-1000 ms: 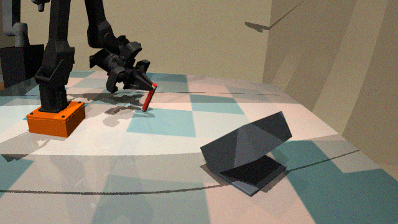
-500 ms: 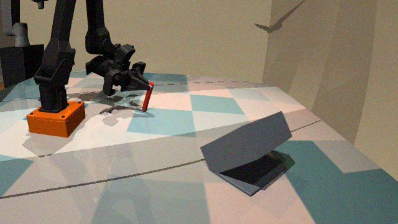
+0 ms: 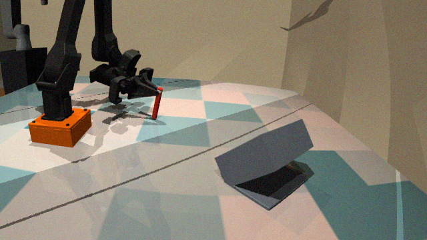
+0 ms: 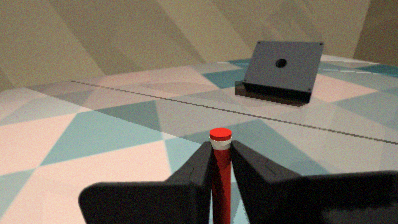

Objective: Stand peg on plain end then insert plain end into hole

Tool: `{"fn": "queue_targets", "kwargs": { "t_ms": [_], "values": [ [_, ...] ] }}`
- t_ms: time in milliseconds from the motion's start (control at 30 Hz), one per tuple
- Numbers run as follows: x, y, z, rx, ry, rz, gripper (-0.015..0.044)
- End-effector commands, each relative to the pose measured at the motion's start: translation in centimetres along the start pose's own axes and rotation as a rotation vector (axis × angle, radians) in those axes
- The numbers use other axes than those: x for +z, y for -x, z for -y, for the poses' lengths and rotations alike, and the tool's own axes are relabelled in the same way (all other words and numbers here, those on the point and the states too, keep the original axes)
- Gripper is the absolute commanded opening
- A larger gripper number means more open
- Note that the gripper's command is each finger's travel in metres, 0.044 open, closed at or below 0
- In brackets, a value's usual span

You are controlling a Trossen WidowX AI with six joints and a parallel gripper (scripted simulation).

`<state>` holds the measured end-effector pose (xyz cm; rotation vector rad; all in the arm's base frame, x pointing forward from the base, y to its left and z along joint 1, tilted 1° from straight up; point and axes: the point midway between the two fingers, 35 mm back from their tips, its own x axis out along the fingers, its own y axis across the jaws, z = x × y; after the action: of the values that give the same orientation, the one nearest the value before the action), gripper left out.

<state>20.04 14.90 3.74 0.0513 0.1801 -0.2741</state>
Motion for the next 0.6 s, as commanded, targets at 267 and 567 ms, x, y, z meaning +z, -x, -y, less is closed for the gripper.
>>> {"fn": "queue_targets", "kwargs": {
  "t_ms": [267, 567],
  "values": [
    [-0.39, -0.06, -0.02, 0.000, 0.001, 0.000, 0.0049],
    [-0.48, 0.05, -0.02, 0.000, 0.003, 0.001, 0.0049]
  ]
}}
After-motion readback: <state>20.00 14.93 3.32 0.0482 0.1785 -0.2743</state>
